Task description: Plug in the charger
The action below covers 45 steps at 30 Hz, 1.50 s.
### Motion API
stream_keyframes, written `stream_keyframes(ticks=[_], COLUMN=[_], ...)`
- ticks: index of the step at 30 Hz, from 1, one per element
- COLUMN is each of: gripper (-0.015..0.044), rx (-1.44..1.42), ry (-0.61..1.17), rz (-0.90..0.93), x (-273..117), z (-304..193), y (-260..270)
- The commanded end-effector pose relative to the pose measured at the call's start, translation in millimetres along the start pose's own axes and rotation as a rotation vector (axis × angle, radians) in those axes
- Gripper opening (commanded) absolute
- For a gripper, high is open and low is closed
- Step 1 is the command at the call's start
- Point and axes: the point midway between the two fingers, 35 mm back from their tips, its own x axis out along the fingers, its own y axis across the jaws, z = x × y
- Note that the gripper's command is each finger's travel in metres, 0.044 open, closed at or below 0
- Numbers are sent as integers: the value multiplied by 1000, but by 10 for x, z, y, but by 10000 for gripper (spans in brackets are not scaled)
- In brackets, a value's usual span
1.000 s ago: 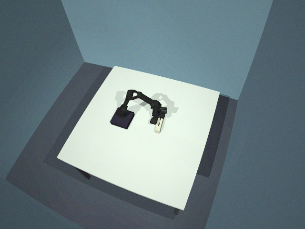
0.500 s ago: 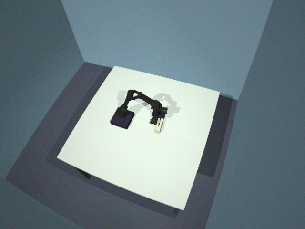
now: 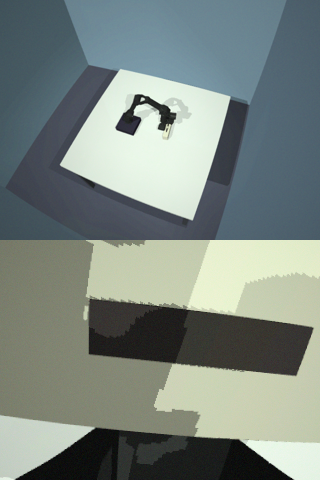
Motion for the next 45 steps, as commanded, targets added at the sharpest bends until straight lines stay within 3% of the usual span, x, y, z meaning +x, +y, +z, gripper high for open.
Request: stream_keyframes(ticks=[1,45], gripper=[0,0], rx=[-3,-3], ry=[-45,-46], rz=[5,5], x=[-64,-47], z=[144,183], y=[13,12])
